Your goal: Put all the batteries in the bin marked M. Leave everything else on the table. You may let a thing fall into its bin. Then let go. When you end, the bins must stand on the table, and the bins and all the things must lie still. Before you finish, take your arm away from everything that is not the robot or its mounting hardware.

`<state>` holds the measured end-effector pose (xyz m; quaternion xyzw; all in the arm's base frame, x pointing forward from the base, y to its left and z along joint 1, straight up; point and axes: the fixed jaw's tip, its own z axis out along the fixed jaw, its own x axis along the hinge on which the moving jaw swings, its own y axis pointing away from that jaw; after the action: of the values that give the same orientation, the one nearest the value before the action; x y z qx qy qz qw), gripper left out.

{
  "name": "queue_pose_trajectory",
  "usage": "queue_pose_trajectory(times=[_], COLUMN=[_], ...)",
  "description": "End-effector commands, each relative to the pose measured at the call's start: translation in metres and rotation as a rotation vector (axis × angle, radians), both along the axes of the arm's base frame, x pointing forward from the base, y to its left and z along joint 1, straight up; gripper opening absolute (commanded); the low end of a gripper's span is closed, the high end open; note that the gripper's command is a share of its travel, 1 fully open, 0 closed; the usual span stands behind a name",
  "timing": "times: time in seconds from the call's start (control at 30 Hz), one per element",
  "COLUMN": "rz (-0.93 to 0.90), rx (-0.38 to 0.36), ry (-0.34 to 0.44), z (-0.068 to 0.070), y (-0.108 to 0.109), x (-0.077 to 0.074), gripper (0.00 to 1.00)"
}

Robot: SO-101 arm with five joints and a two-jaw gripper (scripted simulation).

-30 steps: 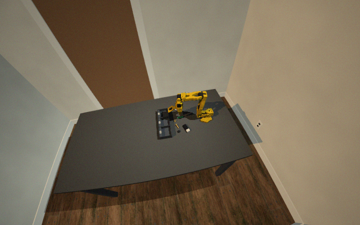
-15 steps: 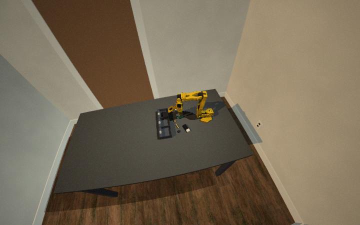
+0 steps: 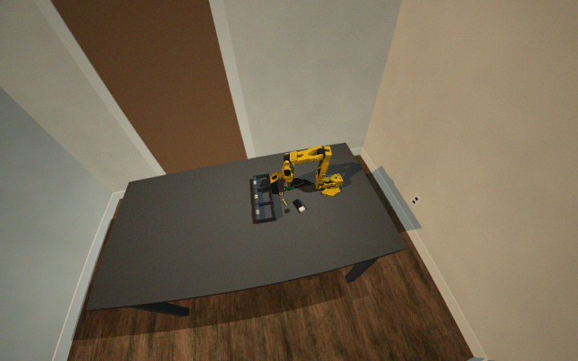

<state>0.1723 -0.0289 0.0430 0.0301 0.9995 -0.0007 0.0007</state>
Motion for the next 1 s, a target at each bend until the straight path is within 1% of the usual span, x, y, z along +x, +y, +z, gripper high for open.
queue_pose_trajectory(times=[0.0, 0.27, 0.33, 0.6, 0.9, 0.93, 0.97], rz=[0.000, 0.000, 0.000, 0.000, 0.000, 0.000, 0.000], rx=[-0.006, -0.006, -0.006, -0.006, -0.006, -0.001, -0.001], ry=[-0.030, -0.030, -0.030, -0.030, -0.030, -0.010, -0.010], z=[-0.004, -0.019, -0.019, -0.028, -0.029, -0.035, -0.035], y=[-0.002, -0.002, -0.002, -0.002, -0.002, -0.001, -0.001], x=[0.004, 0.004, 0.004, 0.003, 0.003, 0.001, 0.001], gripper=[0.21, 0.21, 0.21, 0.21, 0.21, 0.21, 0.21])
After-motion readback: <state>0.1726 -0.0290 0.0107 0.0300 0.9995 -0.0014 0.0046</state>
